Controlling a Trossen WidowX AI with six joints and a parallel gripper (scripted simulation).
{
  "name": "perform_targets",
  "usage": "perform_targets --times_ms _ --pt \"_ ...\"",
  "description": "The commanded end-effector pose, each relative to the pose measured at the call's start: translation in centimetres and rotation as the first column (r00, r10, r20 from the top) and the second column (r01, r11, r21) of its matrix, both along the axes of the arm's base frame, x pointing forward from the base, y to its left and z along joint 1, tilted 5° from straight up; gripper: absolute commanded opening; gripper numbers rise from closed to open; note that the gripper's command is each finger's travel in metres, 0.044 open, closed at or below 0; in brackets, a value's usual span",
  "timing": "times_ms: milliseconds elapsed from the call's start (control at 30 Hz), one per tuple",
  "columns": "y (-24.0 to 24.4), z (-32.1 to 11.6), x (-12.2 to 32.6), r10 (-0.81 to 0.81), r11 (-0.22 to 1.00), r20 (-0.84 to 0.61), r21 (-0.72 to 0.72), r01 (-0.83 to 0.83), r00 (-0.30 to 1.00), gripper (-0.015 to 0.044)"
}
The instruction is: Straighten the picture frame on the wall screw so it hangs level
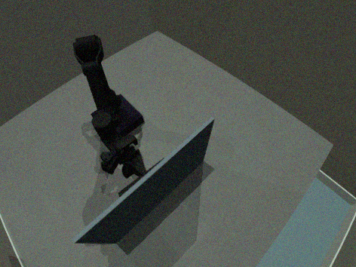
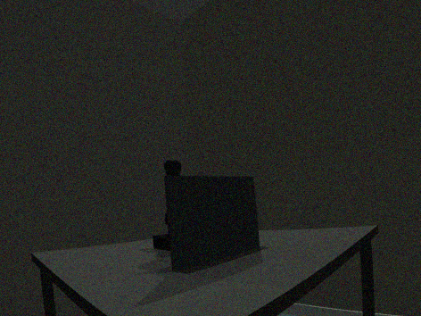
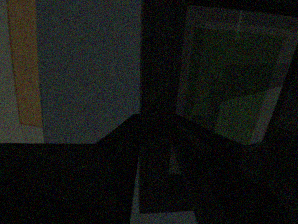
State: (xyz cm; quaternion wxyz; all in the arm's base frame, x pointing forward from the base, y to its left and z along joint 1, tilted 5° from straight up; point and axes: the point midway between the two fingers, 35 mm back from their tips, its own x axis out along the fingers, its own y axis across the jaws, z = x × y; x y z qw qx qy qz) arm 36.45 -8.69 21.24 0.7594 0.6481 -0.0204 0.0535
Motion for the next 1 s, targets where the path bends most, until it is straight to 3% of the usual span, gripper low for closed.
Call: perform_targets --times_ms 0,967 --pt "0.04 0.03 -0.01 0.005 1.0 0.007 -0.005 -0.005 1.0 0.0" --pt "-0.08 -0.49 0.05 0.002 1.0 0.001 0.004 -0.002 1.0 0.0"
